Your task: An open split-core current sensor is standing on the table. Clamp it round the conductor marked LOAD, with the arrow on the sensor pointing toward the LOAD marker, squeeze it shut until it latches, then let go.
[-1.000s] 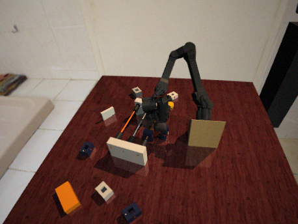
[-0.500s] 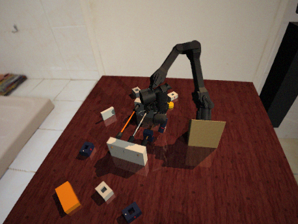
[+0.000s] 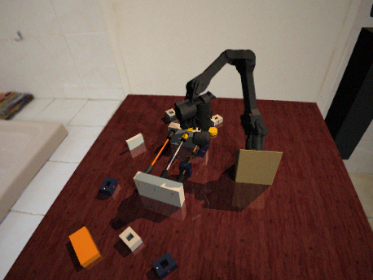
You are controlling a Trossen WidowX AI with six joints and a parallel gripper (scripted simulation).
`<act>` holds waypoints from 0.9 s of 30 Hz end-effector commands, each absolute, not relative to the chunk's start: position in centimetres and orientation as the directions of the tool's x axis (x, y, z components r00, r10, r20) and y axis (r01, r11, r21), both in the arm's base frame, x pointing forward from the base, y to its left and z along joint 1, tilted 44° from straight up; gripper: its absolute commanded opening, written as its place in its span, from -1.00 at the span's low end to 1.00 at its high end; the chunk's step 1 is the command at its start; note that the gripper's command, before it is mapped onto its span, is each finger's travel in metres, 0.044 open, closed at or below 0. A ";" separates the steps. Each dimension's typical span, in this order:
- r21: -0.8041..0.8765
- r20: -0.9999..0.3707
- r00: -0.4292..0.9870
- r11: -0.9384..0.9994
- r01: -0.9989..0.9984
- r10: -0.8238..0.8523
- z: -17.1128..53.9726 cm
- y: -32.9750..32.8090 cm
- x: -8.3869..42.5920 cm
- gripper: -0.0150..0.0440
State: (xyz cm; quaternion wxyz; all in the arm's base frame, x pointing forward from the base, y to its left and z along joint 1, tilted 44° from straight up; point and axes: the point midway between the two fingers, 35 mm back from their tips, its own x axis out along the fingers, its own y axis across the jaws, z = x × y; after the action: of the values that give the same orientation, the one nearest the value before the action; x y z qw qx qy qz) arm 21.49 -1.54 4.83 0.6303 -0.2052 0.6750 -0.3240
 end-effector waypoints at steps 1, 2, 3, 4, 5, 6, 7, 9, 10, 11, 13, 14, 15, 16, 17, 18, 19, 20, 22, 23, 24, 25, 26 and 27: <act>-0.690 -0.721 -0.117 0.722 0.044 -0.683 5.1 -1.5 22.6 -0.49; -0.688 -0.722 -0.116 0.725 0.015 -0.682 5.1 -1.6 22.8 -0.49; -0.685 -0.722 -0.116 0.728 -0.013 -0.682 5.2 -1.6 23.1 -0.49; -0.682 -0.722 -0.116 0.730 -0.042 -0.682 5.2 -1.7 23.3 -0.49; -0.678 -0.723 -0.116 0.731 -0.070 -0.682 5.2 -1.7 23.6 -0.49; -0.674 -0.723 -0.115 0.732 -0.099 -0.681 5.2 -1.8 23.8 -0.49; -0.669 -0.723 -0.115 0.732 -0.127 -0.681 5.3 -1.8 24.1 -0.49; -0.658 -0.723 -0.115 0.730 -0.183 -0.681 5.3 -2.0 24.6 -0.49; -0.652 -0.724 -0.115 0.728 -0.211 -0.681 5.4 -2.0 24.8 -0.49; -0.645 -0.724 -0.114 0.726 -0.239 -0.680 5.4 -2.1 25.0 -0.49; -0.630 -0.724 -0.114 0.719 -0.294 -0.680 5.5 -2.2 25.5 -0.49; -0.621 -0.724 -0.114 0.715 -0.321 -0.680 5.5 -2.3 25.8 -0.49; -0.612 -0.724 -0.114 0.710 -0.347 -0.680 5.5 -2.4 26.0 -0.49; -0.603 -0.724 -0.114 0.705 -0.374 -0.680 5.5 -2.5 26.3 -0.49; -0.593 -0.724 -0.113 0.699 -0.400 -0.680 5.6 -2.6 26.5 -0.49; -0.583 -0.724 -0.113 0.692 -0.426 -0.680 5.6 -2.7 26.8 -0.49; -0.572 -0.724 -0.113 0.685 -0.451 -0.680 5.6 -2.7 27.0 -0.49; -0.561 -0.724 -0.113 0.677 -0.477 -0.680 5.6 -2.8 27.2 -0.49; -0.537 -0.724 -0.113 0.659 -0.526 -0.680 5.7 -3.0 27.7 -0.49; -0.525 -0.724 -0.113 0.650 -0.550 -0.680 5.7 -3.1 27.9 -0.49; -0.512 -0.724 -0.113 0.640 -0.573 -0.680 5.8 -3.2 28.2 -0.49; -0.499 -0.724 -0.112 0.629 -0.596 -0.681 5.8 -3.3 28.4 -0.49; -0.485 -0.724 -0.112 0.618 -0.619 -0.681 5.8 -3.5 28.7 -0.49; -0.471 -0.724 -0.112 0.606 -0.641 -0.681 5.8 -3.6 28.9 -0.49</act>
State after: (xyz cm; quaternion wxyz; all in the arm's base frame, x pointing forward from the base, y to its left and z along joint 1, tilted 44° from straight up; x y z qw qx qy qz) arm 27.81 -3.26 5.65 0.5147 -0.4186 0.7464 -0.0535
